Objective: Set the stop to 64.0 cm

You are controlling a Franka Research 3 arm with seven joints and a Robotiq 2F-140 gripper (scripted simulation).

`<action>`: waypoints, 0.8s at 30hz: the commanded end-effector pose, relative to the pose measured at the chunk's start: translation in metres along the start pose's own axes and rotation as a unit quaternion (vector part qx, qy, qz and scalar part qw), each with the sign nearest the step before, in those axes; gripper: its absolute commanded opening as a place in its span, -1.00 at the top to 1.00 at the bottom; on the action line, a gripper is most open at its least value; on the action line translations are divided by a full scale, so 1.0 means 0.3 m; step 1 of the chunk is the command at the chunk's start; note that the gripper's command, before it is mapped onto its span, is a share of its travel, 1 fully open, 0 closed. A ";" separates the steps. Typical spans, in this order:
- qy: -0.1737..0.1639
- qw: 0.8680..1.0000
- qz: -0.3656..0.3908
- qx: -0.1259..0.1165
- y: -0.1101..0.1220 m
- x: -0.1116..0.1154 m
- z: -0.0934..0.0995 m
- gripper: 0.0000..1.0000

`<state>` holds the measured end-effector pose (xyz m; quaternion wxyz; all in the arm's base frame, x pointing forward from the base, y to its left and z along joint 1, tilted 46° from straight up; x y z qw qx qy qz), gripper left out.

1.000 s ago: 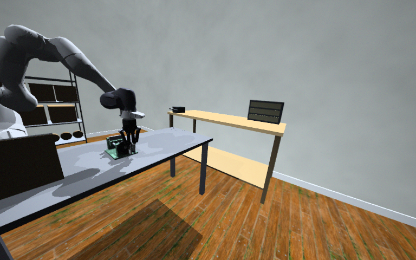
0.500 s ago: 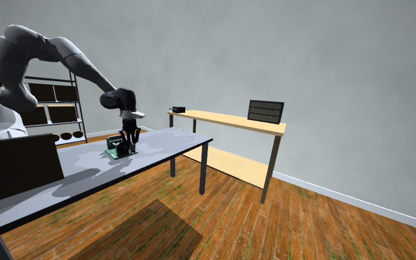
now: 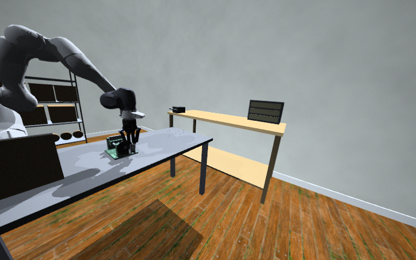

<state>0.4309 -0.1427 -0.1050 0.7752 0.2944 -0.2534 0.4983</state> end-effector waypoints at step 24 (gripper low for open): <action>0.001 1.000 0.002 0.000 -0.008 -0.001 0.008 0.92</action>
Point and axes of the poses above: the point where the finger pads meet when closed, its own z axis back along the fingers, its own y axis across the jaws, x = y × z, the point moved 5 cm from there along z, back along the fingers, and after that the axes turned 14 degrees about -z, right-handed, at the moved point
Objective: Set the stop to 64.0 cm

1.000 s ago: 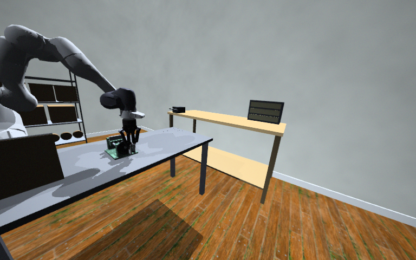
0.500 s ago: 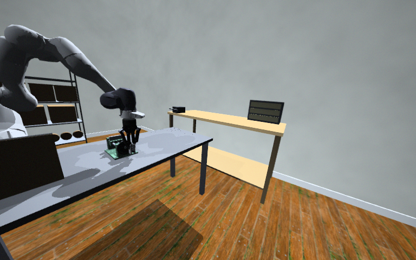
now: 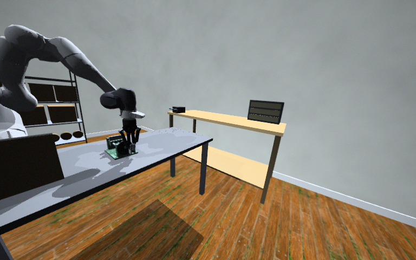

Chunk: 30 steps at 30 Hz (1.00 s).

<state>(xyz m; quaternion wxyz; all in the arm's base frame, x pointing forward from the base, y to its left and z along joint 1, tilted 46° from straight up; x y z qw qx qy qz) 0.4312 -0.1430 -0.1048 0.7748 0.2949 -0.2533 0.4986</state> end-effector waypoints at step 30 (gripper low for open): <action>0.002 1.000 0.002 -0.001 -0.020 0.002 0.038 0.92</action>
Point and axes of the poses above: the point where the finger pads meet when closed, its own z axis back along the fingers, its own y axis across the jaws, x = y × z, the point moved 5 cm from there along z, back along the fingers, and after that the axes turned 14 degrees about -z, right-handed, at the moved point
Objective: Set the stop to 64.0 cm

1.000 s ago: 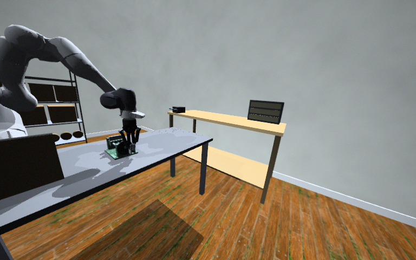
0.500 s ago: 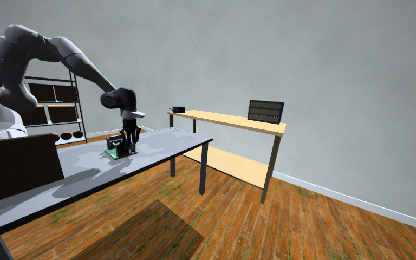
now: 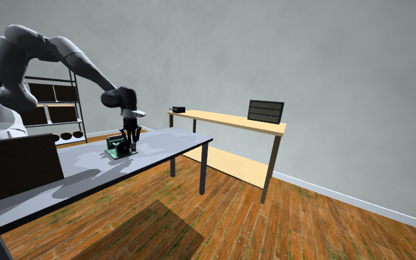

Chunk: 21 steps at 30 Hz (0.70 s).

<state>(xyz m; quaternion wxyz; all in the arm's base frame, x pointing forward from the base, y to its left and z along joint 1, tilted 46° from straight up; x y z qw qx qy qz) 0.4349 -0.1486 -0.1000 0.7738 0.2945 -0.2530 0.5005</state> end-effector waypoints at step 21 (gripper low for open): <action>0.001 1.000 0.000 -0.002 -0.010 -0.001 0.058 0.92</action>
Point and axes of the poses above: the point where the finger pads meet when closed, its own z axis back along the fingers, its own y axis across the jaws, x = y × z, the point moved 5 cm from there along z, back along the fingers, and after that the axes turned 14 degrees about -z, right-handed, at the moved point
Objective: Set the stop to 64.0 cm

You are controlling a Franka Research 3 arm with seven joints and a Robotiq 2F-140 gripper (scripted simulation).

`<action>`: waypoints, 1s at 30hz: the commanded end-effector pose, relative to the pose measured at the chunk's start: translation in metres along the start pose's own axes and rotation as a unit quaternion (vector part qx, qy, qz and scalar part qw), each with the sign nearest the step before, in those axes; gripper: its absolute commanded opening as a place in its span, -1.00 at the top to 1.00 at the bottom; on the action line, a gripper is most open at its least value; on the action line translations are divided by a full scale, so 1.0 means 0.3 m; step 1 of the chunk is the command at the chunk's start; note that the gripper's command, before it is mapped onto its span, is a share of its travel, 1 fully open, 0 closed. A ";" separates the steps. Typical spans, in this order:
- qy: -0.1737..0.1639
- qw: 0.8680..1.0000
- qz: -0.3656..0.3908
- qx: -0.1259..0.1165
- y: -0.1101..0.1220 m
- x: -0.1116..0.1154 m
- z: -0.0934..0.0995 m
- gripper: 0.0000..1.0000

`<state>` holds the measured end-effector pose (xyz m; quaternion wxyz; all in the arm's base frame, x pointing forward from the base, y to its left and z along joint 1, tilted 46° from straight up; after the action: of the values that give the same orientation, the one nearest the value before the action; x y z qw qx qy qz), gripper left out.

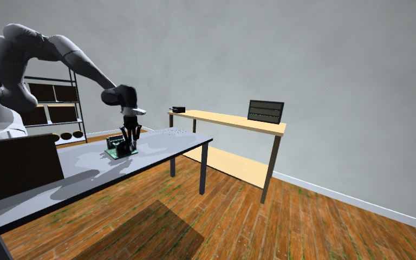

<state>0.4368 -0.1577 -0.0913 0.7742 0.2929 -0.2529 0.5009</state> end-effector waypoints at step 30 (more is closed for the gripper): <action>0.000 1.000 -0.001 -0.001 0.021 -0.009 0.075 0.92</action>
<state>0.4304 -0.1710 -0.0773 0.7756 0.2926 -0.2530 0.4989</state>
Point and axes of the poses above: the point where the finger pads meet when closed, its own z axis back along the fingers, its own y axis across the jaws, x = y × z, the point moved 5 cm from there along z, back along the fingers, and after that the axes turned 14 degrees about -z, right-handed, at the moved point
